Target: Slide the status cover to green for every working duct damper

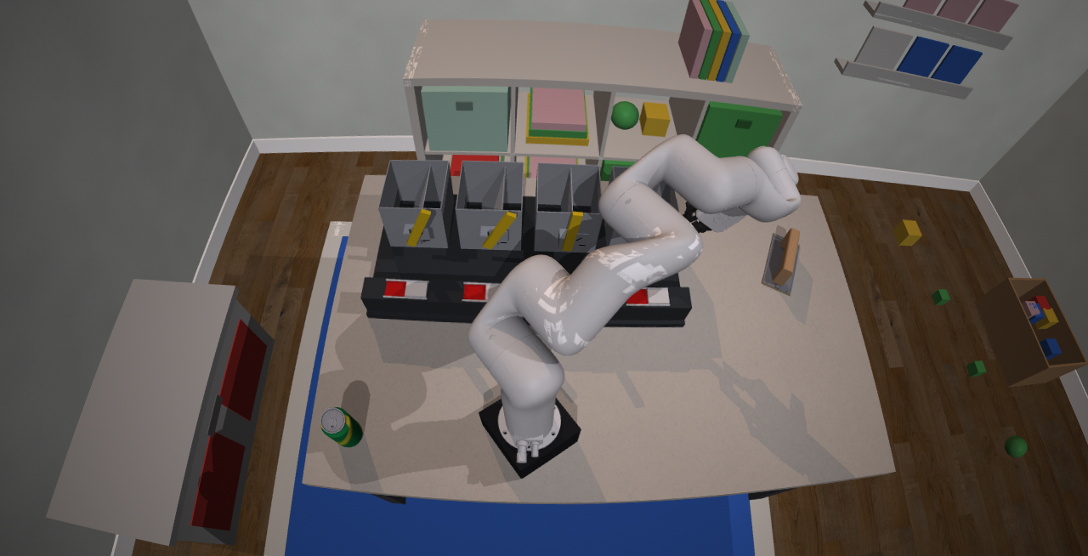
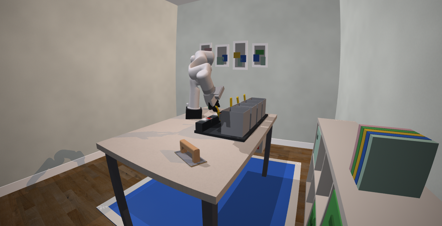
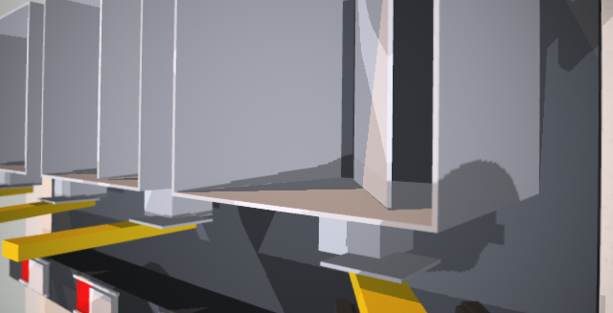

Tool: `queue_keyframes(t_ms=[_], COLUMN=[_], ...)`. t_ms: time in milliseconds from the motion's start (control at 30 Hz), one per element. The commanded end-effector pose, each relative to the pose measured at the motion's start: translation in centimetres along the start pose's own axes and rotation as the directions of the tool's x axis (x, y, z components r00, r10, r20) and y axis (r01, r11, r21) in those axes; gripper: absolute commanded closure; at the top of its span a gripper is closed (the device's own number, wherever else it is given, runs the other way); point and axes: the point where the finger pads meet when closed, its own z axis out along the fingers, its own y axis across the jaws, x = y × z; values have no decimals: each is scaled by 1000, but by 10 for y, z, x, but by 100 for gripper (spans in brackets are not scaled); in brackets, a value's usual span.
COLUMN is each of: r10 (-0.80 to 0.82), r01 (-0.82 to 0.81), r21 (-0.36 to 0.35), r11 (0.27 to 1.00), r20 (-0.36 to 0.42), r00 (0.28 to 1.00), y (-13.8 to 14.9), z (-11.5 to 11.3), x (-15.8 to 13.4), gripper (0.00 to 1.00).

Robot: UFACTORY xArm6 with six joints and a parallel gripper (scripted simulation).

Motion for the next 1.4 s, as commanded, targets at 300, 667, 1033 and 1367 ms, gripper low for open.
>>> queue_keyframes(t_ms=[300,667,1033,1367], r10=[-2,-2,0,-2], r01=[2,2,0,2], r21=[-1,-2,-204,-391], r11=[1000,1000,979,921], r20=[0,0,2,0], r00=[1000,1000,1000,1000], y=[0,-1,-37,-74], z=[-46,-53,-47,-39], x=[1,1,37,70], gripper=[61,61,61,61])
